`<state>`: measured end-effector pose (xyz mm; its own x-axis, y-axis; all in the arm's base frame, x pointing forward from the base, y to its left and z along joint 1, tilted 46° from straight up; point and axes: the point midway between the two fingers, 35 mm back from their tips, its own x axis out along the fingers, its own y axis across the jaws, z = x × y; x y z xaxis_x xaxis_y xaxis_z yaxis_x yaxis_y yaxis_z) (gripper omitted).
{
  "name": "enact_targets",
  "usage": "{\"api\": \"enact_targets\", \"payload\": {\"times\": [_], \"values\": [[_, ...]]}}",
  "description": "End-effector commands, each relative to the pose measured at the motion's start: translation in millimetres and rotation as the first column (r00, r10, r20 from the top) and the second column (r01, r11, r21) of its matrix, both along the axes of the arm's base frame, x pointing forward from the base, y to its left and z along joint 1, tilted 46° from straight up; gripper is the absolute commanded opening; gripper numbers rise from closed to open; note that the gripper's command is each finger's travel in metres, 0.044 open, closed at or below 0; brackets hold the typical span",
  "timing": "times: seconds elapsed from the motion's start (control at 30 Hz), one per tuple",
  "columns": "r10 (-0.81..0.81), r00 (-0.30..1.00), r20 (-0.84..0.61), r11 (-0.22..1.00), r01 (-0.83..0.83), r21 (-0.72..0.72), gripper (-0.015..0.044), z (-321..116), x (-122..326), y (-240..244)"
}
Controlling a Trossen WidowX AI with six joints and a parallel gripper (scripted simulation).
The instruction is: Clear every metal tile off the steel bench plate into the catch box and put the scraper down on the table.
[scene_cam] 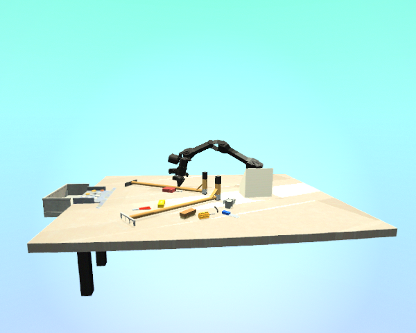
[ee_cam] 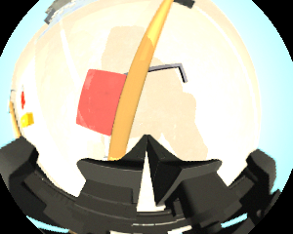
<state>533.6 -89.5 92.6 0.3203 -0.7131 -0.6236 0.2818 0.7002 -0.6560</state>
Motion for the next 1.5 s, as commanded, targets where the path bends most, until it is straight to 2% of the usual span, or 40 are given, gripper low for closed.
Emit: {"api": "enact_targets", "payload": {"times": [0.0, 1.47], "values": [[-0.005, 1.0, 0.001, 1.0, 0.005, -0.001, 0.0, -3, 3, 2], [-0.005, 1.0, 0.002, 1.0, 0.005, 0.001, 0.0, -29, 23, 31]]}}
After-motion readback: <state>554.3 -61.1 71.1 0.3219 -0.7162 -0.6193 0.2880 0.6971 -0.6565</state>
